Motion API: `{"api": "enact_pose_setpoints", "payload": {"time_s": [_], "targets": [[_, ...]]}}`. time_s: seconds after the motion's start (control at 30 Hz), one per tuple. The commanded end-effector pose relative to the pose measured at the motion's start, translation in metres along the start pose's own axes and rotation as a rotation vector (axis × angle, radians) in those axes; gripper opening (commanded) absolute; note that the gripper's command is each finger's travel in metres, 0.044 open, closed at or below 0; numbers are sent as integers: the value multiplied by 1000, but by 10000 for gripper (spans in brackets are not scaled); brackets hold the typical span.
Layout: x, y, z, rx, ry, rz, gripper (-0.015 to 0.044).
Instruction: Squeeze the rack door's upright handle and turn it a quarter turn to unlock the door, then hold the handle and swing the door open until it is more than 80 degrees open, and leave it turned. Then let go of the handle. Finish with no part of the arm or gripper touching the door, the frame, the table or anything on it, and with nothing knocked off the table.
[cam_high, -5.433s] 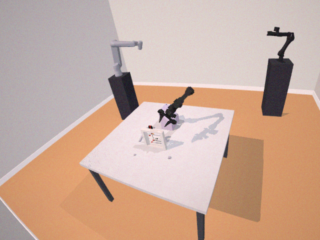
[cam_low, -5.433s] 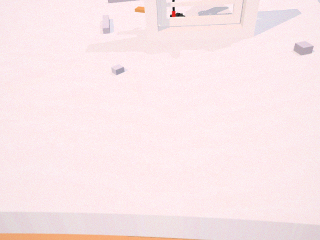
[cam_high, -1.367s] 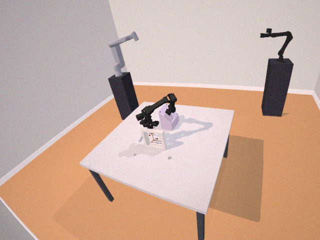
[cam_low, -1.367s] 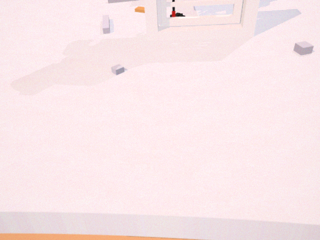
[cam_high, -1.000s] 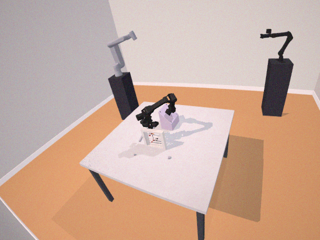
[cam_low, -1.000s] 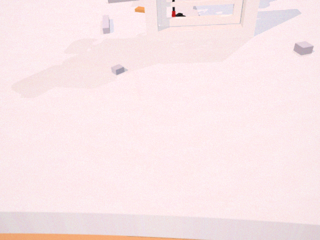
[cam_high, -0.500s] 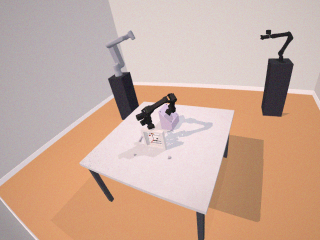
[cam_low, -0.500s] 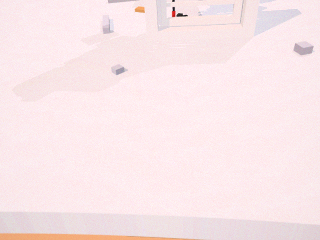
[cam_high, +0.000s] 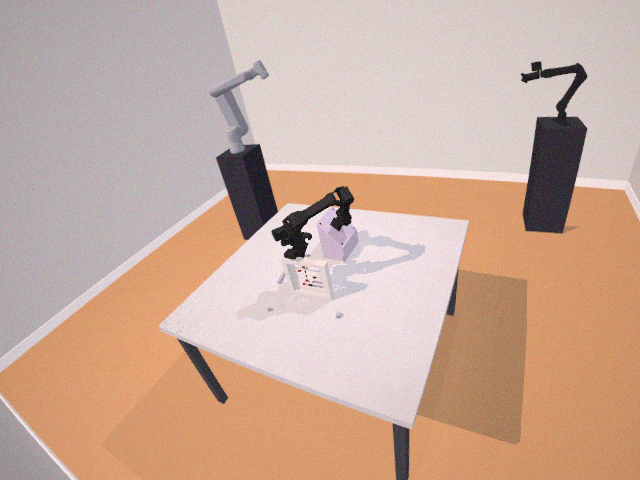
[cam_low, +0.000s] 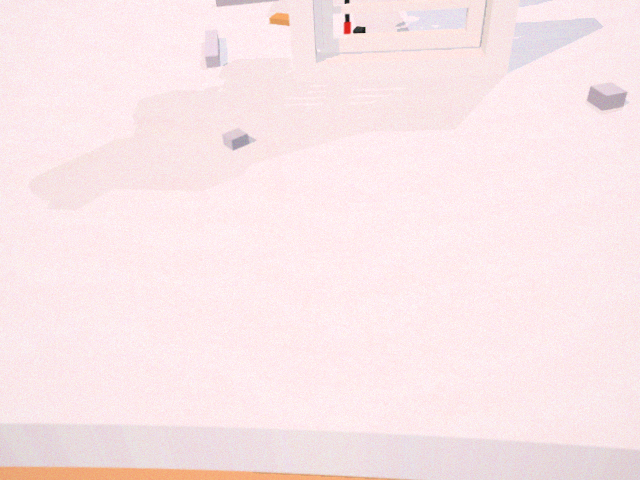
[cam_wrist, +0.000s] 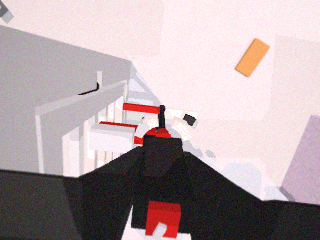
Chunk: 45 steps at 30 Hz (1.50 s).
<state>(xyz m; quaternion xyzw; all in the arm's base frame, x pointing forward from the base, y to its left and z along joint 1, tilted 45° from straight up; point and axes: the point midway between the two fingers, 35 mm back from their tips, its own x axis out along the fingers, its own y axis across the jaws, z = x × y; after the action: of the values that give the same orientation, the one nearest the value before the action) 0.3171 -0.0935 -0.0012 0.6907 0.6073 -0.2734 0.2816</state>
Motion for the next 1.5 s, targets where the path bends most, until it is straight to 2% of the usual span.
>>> {"api": "enact_pose_setpoints", "payload": {"time_s": [0.0, 0.13, 0.4, 0.73, 0.77, 0.87, 1.47], "targets": [[2, 0, -2, 173, 9, -1, 16], [2, 0, -2, 337, 9, -2, 16], [2, 0, -2, 345, 9, -2, 16], [2, 0, -2, 345, 9, -2, 278], [2, 0, -2, 345, 9, -2, 288], [2, 0, -2, 271, 9, -2, 288], [2, 0, -2, -621, 9, 2, 288]]}}
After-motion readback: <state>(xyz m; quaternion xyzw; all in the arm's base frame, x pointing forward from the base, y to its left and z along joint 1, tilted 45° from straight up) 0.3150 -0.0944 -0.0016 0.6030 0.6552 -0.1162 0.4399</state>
